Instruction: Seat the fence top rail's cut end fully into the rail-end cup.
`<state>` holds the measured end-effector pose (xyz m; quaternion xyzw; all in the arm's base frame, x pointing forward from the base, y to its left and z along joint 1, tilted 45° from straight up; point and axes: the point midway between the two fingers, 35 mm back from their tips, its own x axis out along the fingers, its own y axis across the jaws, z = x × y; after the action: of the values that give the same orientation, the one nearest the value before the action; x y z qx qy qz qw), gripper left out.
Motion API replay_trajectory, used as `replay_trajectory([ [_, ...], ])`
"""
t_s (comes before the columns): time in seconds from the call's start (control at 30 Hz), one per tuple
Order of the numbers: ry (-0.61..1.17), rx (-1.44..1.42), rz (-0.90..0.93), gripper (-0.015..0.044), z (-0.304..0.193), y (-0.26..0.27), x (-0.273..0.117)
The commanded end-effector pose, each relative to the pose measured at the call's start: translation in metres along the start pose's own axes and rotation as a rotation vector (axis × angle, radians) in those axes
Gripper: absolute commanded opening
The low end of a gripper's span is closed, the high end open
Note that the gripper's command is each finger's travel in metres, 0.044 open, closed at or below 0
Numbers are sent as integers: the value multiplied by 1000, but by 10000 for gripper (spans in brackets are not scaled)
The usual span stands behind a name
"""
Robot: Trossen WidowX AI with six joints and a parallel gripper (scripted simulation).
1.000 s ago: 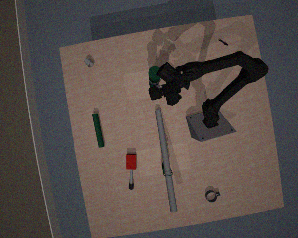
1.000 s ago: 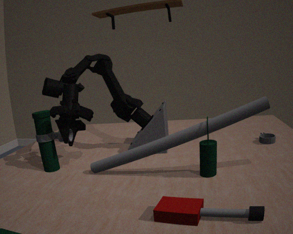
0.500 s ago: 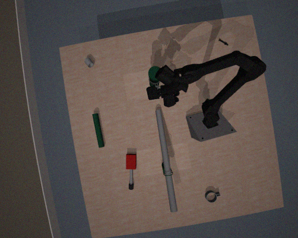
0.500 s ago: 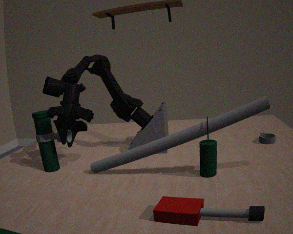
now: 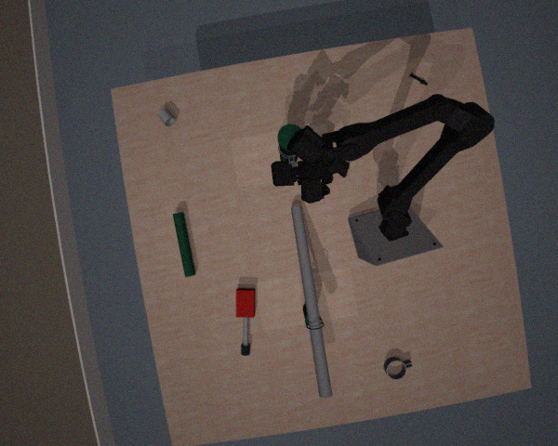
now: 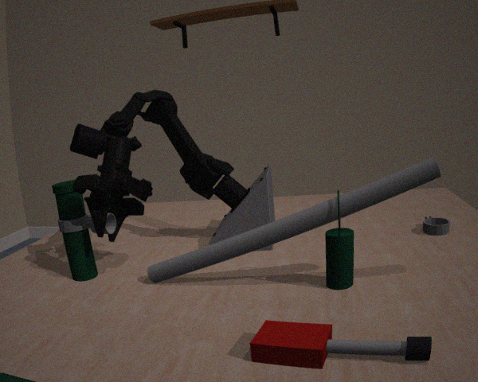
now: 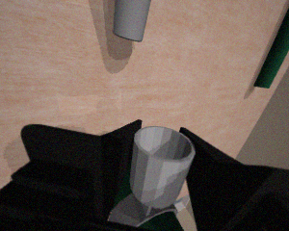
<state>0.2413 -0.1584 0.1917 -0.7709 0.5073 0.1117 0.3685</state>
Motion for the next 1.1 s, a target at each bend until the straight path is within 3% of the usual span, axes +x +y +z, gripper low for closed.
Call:
replay_trajectory([
  [0.0,9,13,1,0,1,-2,2],
  [0.83,-7,-16,1,0,1,1,0],
  [1.07,-7,-16,1,184,1,1,0],
])
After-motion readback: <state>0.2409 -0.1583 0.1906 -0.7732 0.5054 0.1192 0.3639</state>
